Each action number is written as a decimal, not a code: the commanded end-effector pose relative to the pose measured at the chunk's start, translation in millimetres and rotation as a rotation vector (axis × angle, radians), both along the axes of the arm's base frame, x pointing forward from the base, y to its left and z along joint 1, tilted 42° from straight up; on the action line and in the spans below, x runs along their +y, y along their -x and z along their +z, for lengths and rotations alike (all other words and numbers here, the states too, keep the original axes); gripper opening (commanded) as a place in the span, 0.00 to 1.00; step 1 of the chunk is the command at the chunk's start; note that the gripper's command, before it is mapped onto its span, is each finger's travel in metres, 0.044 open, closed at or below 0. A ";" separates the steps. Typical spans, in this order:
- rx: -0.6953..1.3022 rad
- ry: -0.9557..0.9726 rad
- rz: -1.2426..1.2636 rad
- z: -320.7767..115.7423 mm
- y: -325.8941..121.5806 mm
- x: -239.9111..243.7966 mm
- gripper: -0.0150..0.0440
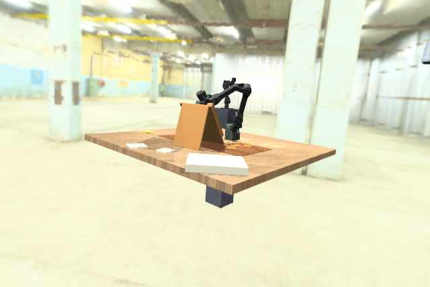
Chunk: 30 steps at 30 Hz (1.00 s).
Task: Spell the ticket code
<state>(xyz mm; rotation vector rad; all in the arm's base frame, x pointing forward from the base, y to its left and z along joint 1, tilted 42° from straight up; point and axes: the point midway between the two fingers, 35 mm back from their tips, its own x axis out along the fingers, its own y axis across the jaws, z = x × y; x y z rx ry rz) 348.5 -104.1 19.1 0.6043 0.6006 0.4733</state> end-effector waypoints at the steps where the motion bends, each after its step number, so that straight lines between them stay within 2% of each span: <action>1: 0.002 0.001 -0.002 2.3 1.7 2.7 0.25; 30: 0.002 -0.001 -0.002 12.5 5.4 14.6 0.25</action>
